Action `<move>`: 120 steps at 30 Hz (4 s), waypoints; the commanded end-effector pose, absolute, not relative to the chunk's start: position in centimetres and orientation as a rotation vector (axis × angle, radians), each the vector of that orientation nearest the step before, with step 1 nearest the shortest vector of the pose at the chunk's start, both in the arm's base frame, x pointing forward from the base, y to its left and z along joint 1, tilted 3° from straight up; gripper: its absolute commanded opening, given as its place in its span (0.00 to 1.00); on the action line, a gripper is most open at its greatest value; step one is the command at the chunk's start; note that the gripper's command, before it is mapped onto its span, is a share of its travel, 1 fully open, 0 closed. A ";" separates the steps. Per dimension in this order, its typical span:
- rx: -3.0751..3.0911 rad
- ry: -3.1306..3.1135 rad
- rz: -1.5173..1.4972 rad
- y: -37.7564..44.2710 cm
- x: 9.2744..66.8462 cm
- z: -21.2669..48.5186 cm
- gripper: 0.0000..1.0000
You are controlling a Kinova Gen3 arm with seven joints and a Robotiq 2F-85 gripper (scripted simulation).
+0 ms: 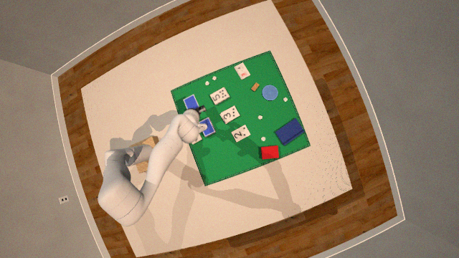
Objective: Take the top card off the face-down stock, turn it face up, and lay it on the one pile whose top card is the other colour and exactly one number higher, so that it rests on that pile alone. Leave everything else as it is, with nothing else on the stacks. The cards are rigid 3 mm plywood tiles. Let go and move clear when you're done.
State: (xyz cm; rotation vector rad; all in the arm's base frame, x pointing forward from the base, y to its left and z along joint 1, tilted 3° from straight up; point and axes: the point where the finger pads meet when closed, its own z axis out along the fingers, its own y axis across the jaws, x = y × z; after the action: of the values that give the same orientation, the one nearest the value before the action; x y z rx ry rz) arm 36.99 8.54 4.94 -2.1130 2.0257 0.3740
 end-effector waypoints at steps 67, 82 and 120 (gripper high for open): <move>-2.425 2.294 -0.315 9.7 37.0 5.1 0.71; -2.528 2.382 -0.712 10.1 36.9 4.9 0.71; -2.592 2.415 -1.720 10.8 36.9 4.1 0.71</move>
State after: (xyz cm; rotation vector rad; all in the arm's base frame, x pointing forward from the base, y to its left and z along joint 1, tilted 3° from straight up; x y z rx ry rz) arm 37.13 10.55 4.72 -2.5751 2.4317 -1.6836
